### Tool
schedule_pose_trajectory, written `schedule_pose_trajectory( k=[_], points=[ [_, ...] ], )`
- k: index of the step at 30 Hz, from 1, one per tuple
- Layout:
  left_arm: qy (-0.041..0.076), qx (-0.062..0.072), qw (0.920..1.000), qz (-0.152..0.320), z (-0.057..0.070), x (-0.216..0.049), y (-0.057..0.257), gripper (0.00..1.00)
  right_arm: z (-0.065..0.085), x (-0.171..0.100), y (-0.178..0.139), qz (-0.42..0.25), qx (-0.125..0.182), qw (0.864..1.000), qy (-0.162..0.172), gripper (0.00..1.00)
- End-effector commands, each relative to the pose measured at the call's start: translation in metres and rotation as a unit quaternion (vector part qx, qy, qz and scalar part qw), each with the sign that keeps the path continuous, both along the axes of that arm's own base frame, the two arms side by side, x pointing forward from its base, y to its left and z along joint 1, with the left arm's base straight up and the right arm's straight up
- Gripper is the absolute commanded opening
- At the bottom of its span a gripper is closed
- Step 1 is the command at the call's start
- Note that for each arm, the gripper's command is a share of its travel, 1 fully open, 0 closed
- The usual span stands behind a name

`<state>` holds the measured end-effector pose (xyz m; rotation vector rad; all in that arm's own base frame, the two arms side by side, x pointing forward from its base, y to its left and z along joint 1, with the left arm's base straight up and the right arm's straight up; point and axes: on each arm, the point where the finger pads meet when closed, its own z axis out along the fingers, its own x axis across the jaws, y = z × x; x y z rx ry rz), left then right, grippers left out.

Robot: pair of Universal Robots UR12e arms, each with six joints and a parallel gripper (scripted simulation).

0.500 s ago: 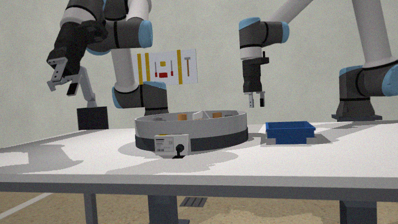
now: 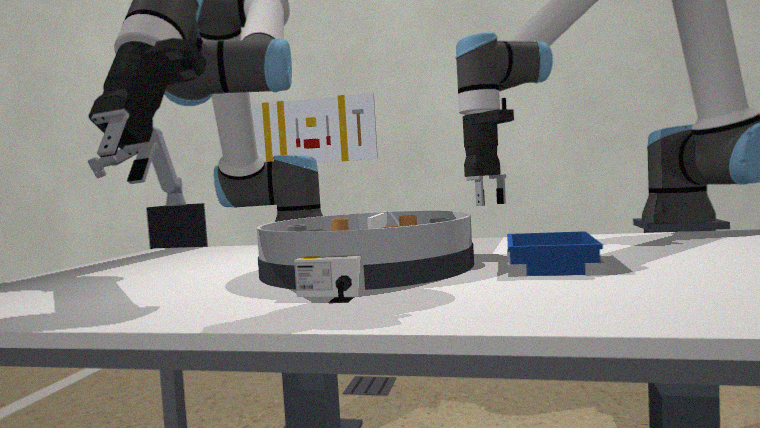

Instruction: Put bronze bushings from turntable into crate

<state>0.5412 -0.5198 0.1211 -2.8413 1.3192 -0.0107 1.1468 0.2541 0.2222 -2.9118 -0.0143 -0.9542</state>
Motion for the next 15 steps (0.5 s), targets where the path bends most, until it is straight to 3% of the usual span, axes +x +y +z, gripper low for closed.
schedule_pose_trajectory(
  k=[1, 8, 15],
  points=[
    [0.000, -0.001, 1.0000, 0.000, 0.001, 0.000, -0.001, 1.00, 0.002, 0.000, 0.000, 0.000, 0.000, 1.000, -0.001, 1.00],
    [0.000, -0.001, 0.9997, -0.023, 0.008, 0.005, -0.017, 1.00, 0.002, 0.000, -0.003, 0.000, -0.001, 1.000, -0.001, 1.00],
    [0.002, -0.001, 0.9905, -0.137, 0.038, 0.023, -0.072, 1.00, 0.002, -0.001, -0.032, -0.002, -0.008, 1.000, 0.003, 1.00]
  ],
)
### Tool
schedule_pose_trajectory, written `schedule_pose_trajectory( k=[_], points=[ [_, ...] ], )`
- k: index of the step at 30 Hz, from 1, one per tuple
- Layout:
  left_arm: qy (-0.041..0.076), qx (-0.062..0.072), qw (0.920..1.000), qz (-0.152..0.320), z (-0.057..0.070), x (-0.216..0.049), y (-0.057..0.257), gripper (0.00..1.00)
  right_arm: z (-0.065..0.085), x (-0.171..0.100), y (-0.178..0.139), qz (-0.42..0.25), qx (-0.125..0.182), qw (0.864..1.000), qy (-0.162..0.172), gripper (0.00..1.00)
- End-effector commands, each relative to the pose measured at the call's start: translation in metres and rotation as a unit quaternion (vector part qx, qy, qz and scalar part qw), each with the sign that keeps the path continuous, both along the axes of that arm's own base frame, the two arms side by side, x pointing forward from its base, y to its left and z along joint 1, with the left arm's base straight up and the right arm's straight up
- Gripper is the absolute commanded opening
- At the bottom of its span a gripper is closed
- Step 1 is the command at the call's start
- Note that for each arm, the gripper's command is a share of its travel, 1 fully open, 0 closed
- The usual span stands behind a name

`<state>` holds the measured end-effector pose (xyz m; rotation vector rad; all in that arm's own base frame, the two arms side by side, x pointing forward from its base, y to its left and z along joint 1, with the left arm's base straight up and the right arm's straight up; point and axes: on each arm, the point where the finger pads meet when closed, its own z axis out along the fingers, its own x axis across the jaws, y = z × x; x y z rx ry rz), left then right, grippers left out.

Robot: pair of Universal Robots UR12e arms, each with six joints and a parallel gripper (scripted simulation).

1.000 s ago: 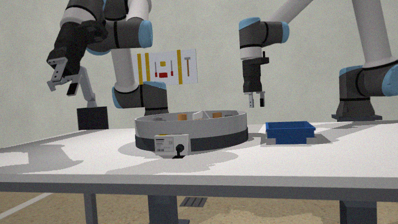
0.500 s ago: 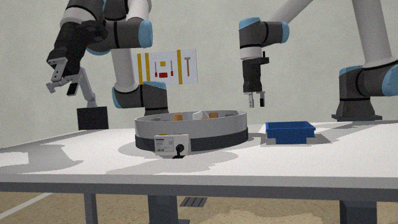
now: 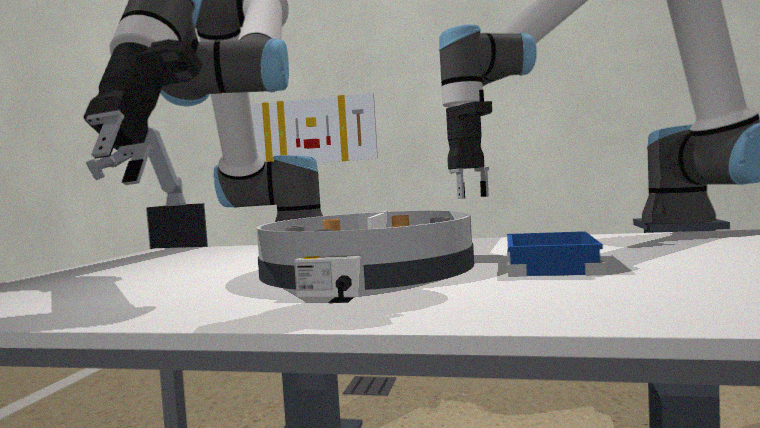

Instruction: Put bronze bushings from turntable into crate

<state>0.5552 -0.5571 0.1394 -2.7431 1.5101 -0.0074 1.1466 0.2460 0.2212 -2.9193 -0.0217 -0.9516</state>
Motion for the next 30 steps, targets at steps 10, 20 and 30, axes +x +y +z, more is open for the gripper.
schedule_pose_trajectory(
  k=[10, 20, 30],
  points=[
    [0.004, -0.003, 0.9775, -0.211, 0.067, 0.029, -0.117, 1.00, 0.003, -0.008, -0.107, -0.009, -0.026, 1.000, 0.014, 1.00],
    [0.005, -0.003, 0.9619, -0.273, 0.098, 0.040, -0.168, 1.00, 0.003, -0.026, -0.204, -0.018, -0.066, 0.997, 0.043, 1.00],
    [0.005, -0.002, 0.9622, -0.272, 0.098, 0.040, -0.164, 1.00, 0.004, -0.060, -0.316, -0.024, -0.094, 0.993, 0.073, 1.00]
  ],
)
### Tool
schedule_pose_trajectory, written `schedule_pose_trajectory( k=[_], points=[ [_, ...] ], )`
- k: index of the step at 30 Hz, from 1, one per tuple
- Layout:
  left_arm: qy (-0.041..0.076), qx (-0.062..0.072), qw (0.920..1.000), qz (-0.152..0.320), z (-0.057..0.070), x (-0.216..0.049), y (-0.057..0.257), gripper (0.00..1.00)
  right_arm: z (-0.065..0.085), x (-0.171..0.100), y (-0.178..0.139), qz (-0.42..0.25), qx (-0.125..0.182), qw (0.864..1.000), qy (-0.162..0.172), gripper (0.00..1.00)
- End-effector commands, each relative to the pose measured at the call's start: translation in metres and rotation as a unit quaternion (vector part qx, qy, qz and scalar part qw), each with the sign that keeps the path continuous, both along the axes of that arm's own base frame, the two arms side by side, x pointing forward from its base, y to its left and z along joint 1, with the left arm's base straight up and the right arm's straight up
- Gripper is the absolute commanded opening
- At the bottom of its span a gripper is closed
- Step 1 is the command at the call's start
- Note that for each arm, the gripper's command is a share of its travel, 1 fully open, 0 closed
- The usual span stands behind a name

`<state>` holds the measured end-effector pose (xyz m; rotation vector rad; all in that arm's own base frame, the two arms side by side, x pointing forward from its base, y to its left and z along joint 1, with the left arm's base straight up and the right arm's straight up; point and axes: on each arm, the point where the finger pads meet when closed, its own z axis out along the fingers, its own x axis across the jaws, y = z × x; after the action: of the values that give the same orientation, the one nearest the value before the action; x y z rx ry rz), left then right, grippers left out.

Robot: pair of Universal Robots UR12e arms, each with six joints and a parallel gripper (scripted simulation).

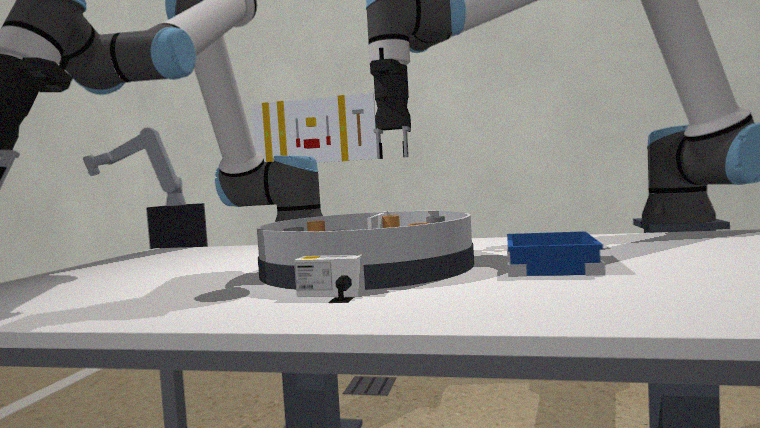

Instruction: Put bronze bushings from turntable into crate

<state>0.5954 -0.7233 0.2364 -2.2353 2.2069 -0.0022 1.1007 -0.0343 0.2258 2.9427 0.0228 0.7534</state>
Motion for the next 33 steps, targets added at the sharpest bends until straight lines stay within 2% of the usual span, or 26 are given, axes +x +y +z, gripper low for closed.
schedule_pose_trajectory(
  k=[1, 6, 8, 9, 23, 25, 26, 33],
  points=[
    [0.001, 0.000, 1.0000, 0.000, 0.001, -0.001, 0.002, 1.00, 0.000, -0.018, -0.046, 0.000, -0.011, 1.000, 0.012, 1.00],
    [0.001, 0.000, 1.0000, 0.000, 0.001, -0.001, 0.002, 1.00, 0.000, -0.040, -0.100, -0.002, -0.019, 1.000, 0.024, 1.00],
    [0.001, 0.000, 1.0000, 0.000, 0.001, -0.001, 0.002, 1.00, 0.000, -0.040, -0.100, -0.002, -0.019, 1.000, 0.024, 1.00],
    [0.001, 0.000, 1.0000, 0.000, 0.001, -0.001, 0.002, 1.00, 0.000, -0.054, -0.131, -0.004, -0.023, 0.999, 0.031, 1.00],
    [0.001, 0.000, 1.0000, 0.000, 0.001, -0.001, 0.002, 1.00, -0.004, -0.133, -0.266, -0.009, -0.041, 0.997, 0.068, 1.00],
    [0.001, 0.000, 1.0000, 0.000, 0.001, -0.001, 0.002, 1.00, -0.004, -0.133, -0.266, -0.009, -0.041, 0.997, 0.068, 1.00],
    [0.001, 0.000, 1.0000, 0.000, 0.001, -0.001, 0.002, 1.00, -0.004, -0.153, -0.294, -0.009, -0.043, 0.996, 0.076, 1.00],
    [0.001, 0.000, 1.0000, 0.000, 0.001, -0.001, 0.002, 1.00, -0.006, -0.200, -0.350, -0.011, -0.048, 0.994, 0.094, 1.00]
  ],
)
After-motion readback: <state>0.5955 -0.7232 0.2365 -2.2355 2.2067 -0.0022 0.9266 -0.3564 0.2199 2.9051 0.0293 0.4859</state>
